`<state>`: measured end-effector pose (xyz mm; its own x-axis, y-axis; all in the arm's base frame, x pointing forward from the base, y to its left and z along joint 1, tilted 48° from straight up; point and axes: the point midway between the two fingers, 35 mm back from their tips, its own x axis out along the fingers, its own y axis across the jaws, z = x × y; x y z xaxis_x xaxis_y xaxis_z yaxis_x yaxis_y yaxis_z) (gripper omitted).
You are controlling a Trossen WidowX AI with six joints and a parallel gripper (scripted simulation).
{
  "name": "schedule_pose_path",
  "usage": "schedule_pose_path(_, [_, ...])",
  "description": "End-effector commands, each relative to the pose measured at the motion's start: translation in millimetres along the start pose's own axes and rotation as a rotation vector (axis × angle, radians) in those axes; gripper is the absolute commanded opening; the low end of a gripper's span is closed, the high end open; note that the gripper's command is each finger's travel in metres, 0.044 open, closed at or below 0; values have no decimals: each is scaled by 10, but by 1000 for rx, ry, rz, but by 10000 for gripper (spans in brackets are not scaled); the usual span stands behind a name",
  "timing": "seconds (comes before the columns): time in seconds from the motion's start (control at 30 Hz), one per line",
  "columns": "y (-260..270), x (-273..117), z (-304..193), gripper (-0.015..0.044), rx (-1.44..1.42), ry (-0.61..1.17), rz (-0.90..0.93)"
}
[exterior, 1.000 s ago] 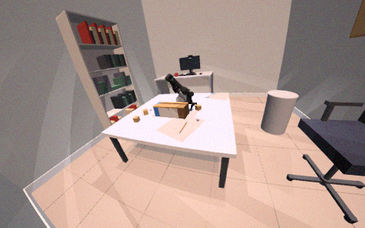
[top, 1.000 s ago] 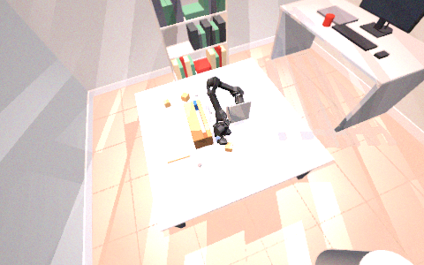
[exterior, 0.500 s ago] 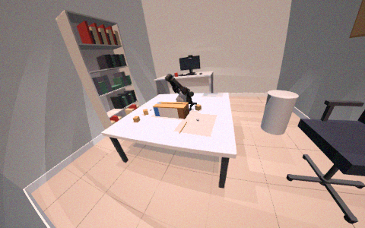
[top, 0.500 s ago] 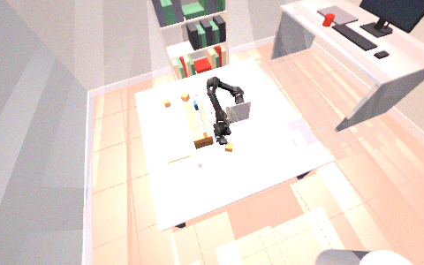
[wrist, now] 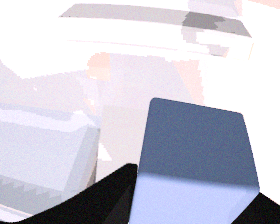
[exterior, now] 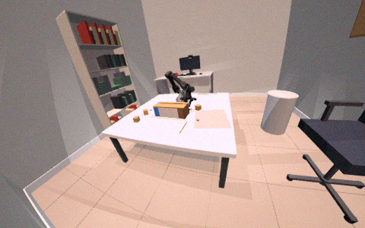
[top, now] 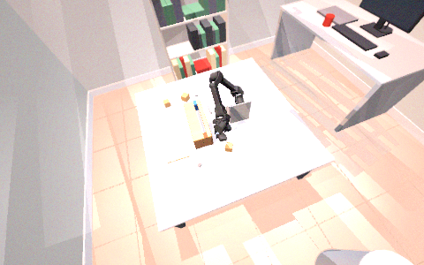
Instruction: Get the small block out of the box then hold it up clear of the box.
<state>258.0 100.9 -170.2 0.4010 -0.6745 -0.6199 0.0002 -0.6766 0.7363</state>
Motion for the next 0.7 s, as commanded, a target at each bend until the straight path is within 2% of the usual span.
schedule_pose_path(0.0, [6,-100,-38,0,-19,-1,-17])
schedule_pose_path(0.67, [291,-815,-96,0,-353,40,-184])
